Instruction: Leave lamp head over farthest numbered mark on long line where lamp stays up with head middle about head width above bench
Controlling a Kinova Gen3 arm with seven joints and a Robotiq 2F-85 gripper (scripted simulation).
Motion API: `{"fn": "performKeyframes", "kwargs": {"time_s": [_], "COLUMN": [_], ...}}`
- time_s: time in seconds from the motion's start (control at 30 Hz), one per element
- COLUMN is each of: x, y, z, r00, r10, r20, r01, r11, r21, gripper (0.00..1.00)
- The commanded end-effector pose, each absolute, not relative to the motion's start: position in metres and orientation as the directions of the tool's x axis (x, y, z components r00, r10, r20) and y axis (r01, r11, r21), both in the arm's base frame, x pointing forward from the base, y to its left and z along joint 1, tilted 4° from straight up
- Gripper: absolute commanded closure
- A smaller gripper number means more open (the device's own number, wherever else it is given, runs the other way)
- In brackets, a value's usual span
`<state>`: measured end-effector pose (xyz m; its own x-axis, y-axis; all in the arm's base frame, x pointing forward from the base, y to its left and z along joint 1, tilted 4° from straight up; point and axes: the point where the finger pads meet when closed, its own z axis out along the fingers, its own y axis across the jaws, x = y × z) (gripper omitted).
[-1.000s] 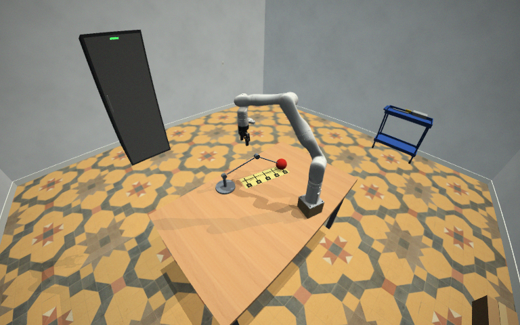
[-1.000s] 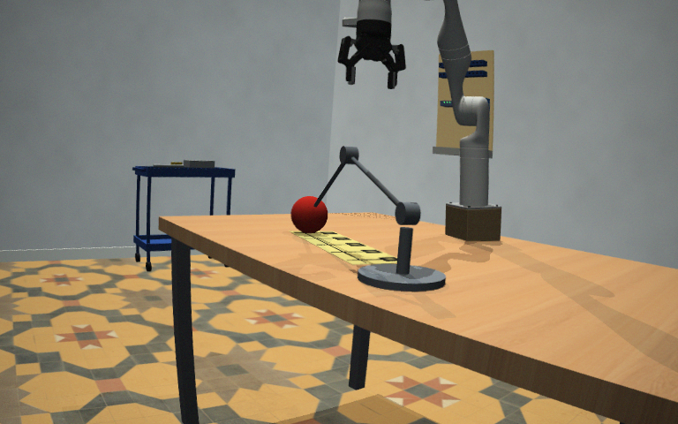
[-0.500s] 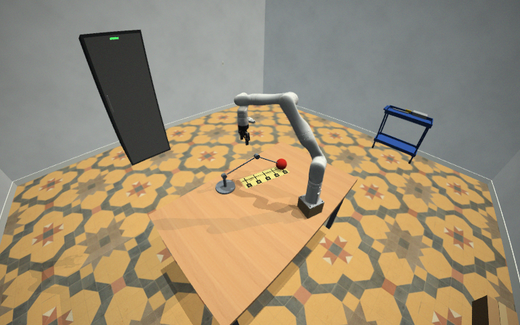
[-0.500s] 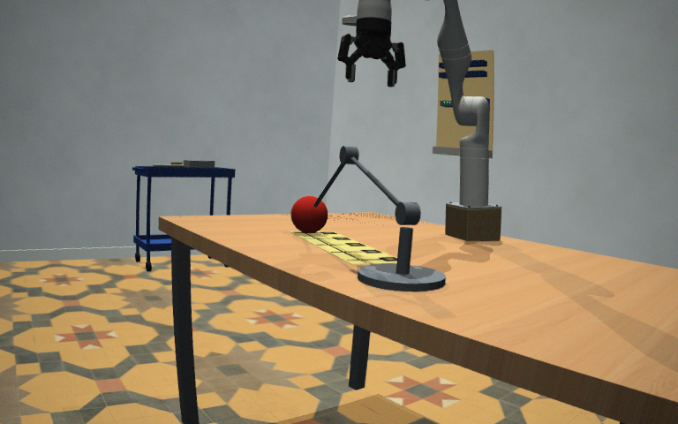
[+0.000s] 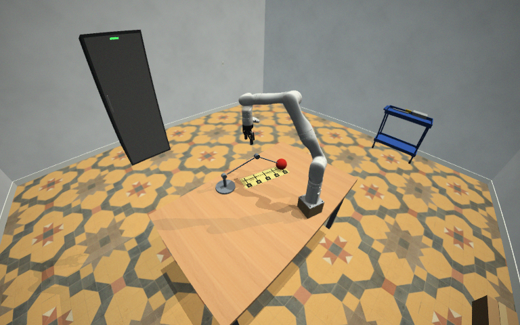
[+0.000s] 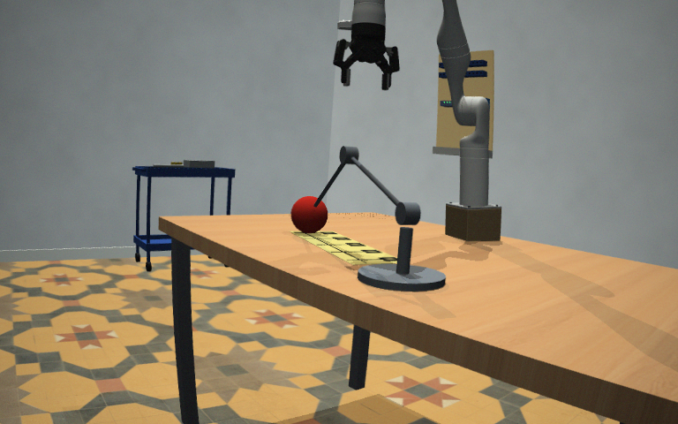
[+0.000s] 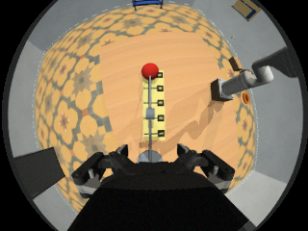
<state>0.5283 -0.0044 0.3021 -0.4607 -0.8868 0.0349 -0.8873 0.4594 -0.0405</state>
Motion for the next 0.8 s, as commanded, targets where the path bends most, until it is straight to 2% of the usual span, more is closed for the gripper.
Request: {"fn": "performKeyframes", "kwargs": {"time_s": [0.0, 0.77], "x": [0.522, 0.488], "y": [-0.022, -0.080], "z": [0.307, 0.305], "r00": [-0.467, -0.460], "r10": [-0.884, -0.887], "r20": [0.028, 0.035], "r01": [-0.884, -0.887], "r11": [0.465, 0.459], "r21": [-0.049, -0.042], "gripper": [0.00, 0.00]}}
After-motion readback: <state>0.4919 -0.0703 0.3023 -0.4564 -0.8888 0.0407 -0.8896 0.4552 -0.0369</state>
